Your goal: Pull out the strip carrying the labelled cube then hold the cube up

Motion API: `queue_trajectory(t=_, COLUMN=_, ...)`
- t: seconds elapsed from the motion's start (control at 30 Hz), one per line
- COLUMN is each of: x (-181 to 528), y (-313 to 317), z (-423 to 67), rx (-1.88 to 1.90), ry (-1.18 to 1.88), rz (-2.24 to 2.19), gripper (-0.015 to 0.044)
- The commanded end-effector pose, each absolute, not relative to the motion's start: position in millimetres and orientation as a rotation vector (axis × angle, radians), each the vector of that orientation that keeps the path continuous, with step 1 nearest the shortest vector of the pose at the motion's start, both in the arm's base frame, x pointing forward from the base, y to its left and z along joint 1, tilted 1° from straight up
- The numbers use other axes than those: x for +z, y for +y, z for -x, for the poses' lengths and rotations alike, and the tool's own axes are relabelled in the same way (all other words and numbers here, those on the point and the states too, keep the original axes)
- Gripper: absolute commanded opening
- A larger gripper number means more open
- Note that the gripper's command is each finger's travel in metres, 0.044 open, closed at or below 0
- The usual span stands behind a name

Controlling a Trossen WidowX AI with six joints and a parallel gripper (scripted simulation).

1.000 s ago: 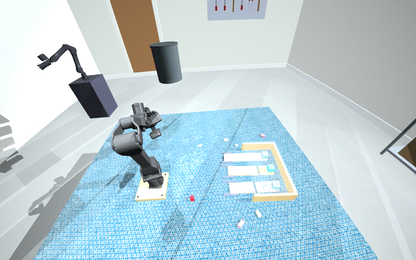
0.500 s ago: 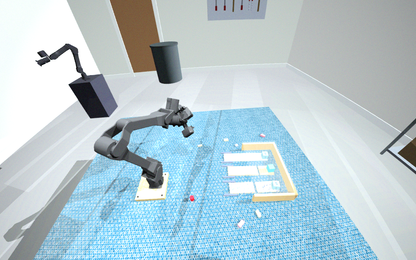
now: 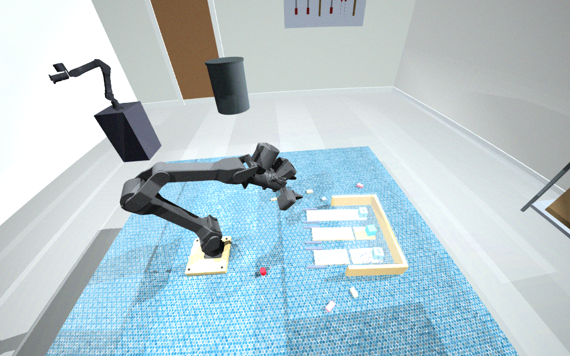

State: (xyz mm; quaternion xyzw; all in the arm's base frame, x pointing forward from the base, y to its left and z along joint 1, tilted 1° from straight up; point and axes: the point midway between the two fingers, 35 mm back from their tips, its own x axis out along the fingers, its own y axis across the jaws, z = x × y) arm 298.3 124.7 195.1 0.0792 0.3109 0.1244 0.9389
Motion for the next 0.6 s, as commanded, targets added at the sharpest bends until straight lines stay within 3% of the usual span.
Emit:
queue_trajectory(t=0.0, x=205.7, y=90.1, z=-309.2, rx=0.194, ry=0.601, rz=-0.109, gripper=0.04)
queue_trajectory(t=0.2, x=214.6, y=28.9, z=-318.3, rx=0.095, ry=0.577, rz=0.013, gripper=0.04)
queue_trajectory(t=0.57, x=214.8, y=27.2, z=-318.3, rx=0.093, ry=0.576, rz=0.016, gripper=0.04)
